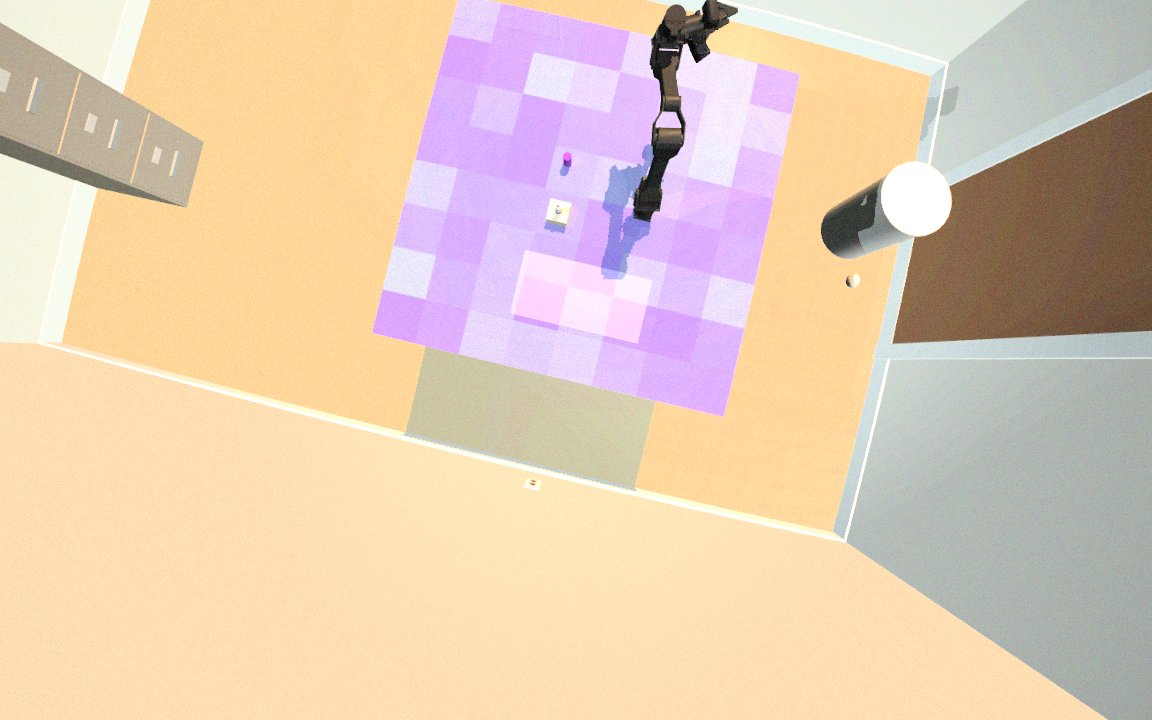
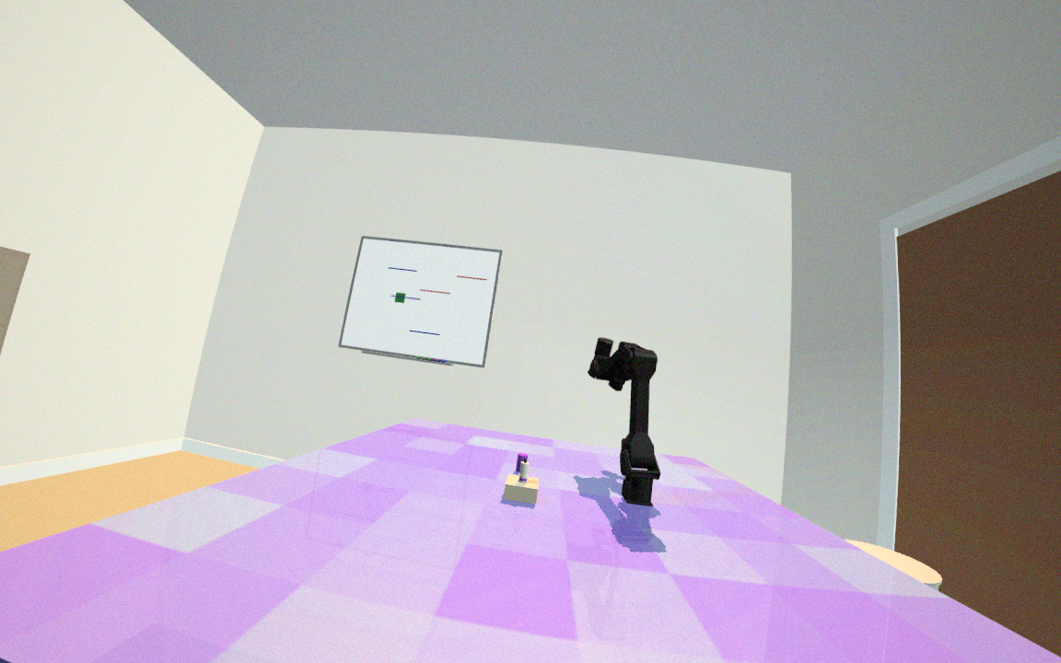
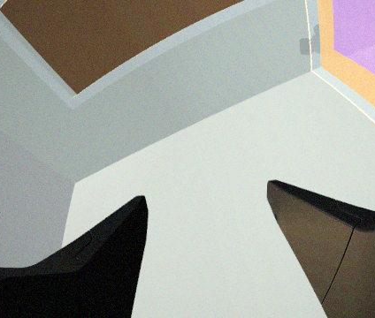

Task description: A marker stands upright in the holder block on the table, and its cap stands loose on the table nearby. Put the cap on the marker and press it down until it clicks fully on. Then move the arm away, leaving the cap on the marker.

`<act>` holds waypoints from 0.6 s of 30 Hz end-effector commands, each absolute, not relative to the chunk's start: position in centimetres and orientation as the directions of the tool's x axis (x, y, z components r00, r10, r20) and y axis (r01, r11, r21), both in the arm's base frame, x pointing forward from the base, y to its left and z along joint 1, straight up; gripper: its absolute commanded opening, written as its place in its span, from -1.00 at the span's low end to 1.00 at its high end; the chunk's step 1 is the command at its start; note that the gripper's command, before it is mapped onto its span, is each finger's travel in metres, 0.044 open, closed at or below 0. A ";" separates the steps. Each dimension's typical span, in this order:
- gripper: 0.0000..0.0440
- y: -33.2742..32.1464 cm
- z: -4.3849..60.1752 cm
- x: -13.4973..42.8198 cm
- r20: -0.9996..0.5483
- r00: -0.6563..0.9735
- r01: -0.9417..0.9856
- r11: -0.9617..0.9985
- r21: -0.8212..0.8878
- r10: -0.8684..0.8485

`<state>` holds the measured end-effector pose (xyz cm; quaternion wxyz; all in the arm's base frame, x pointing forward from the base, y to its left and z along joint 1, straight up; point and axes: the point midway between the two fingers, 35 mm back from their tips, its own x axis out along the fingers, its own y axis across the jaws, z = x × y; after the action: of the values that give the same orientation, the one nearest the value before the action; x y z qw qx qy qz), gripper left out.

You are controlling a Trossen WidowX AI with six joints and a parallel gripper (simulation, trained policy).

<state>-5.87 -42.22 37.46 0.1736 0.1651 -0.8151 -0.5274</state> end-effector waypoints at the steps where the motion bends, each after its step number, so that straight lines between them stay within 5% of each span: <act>1: 0.37 -42.3 38.3 -5.1 0.111 -0.873 -0.107 0.407 0.907 -0.475; 18: 0.39 -43.3 38.8 -1.2 0.082 -0.804 -0.200 0.397 0.896 -0.590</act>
<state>-1.69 -43.29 38.18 0.1952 0.2338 -0.8086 -0.5034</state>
